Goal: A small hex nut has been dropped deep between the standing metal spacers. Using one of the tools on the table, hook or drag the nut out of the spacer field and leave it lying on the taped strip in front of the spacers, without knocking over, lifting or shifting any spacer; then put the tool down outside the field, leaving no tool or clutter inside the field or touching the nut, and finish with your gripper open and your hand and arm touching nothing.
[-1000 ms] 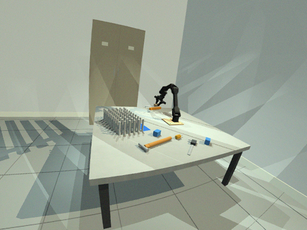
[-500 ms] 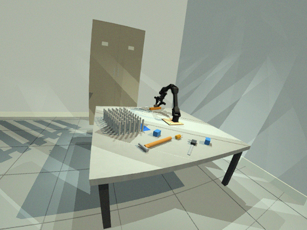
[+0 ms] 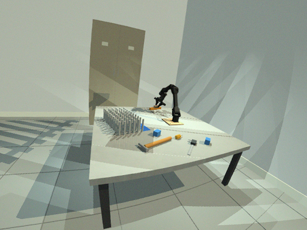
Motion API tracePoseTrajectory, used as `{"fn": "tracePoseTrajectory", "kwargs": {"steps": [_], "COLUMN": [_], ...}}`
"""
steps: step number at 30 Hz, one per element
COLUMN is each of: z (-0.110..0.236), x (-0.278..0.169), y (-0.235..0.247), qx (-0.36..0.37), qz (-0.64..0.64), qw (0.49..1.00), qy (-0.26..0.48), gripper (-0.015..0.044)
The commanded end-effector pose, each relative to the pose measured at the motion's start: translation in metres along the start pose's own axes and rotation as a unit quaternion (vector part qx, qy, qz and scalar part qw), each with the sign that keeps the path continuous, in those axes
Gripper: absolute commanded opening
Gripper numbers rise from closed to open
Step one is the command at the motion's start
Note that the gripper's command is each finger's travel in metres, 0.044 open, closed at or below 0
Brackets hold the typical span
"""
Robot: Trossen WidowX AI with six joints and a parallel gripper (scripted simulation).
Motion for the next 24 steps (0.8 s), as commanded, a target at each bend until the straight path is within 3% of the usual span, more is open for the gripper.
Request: {"fn": "tracePoseTrajectory", "kwargs": {"steps": [1, 24], "z": [-0.003, -0.017], "x": [0.0, -0.004], "y": [0.001, 0.007], "qx": [-0.002, -0.002], "qz": [0.001, 0.001], "qw": [1.0, 1.0], "qy": [-0.003, -0.003], "gripper": [0.0, 0.0]}}
Point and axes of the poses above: the point midway between the two fingers, 35 mm back from their tips, its own z axis back along the fingers, its own y axis across the jaws, x = y × z, the point moved 7 cm from there along z, back along the fingers, and after that the axes turned 6 degrees about z, right-handed, at the moved point
